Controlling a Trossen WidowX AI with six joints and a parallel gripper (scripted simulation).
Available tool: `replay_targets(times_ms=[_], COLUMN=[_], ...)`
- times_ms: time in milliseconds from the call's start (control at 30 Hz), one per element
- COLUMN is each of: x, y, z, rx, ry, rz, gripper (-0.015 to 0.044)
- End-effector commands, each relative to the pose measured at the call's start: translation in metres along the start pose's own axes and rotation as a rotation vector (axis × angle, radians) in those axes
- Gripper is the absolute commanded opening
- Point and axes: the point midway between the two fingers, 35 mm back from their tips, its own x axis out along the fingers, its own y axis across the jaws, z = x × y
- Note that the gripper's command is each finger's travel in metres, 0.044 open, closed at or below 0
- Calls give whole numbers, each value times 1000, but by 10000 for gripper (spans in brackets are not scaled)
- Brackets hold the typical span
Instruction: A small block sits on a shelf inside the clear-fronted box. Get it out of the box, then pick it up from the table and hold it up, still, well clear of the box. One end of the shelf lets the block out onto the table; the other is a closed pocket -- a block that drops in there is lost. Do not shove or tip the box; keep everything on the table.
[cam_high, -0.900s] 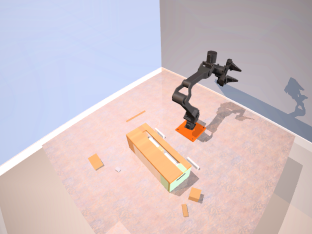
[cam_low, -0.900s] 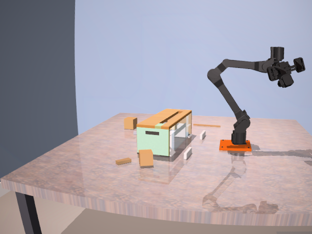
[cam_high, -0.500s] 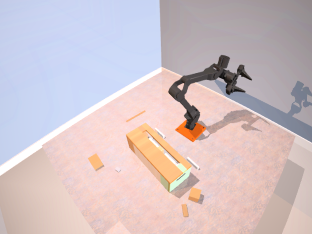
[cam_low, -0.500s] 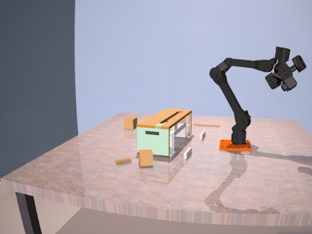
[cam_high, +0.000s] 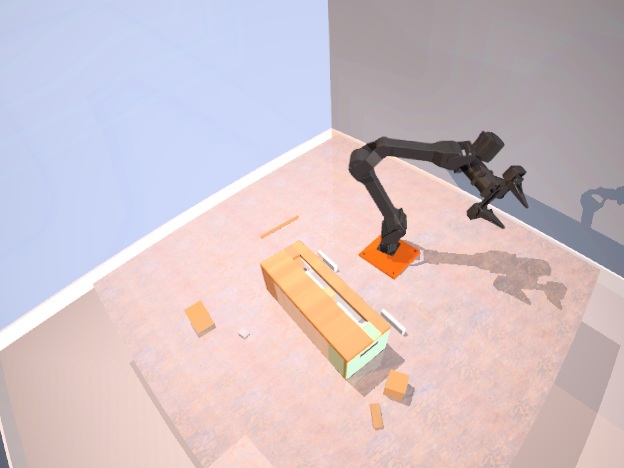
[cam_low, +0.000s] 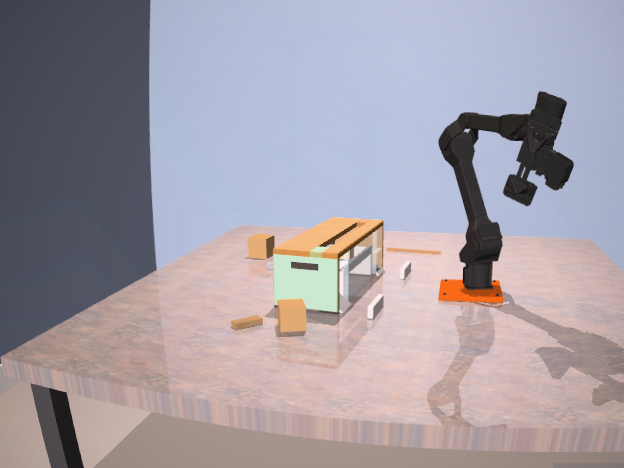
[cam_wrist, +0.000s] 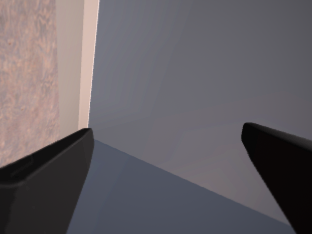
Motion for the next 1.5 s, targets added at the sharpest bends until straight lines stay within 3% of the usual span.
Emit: replay_targets(times_ms=[0,433,867,1200,1467], x=[40,68,16,-60,-125], y=[28,120,218,275,303], z=[-51,-175,-273,-313,-323], rx=[343,1102,2051,2797,3323], ry=[133,557,1186,1789,2311], rz=[148,397,382,44,-575], gripper=[400,400,400,400,400])
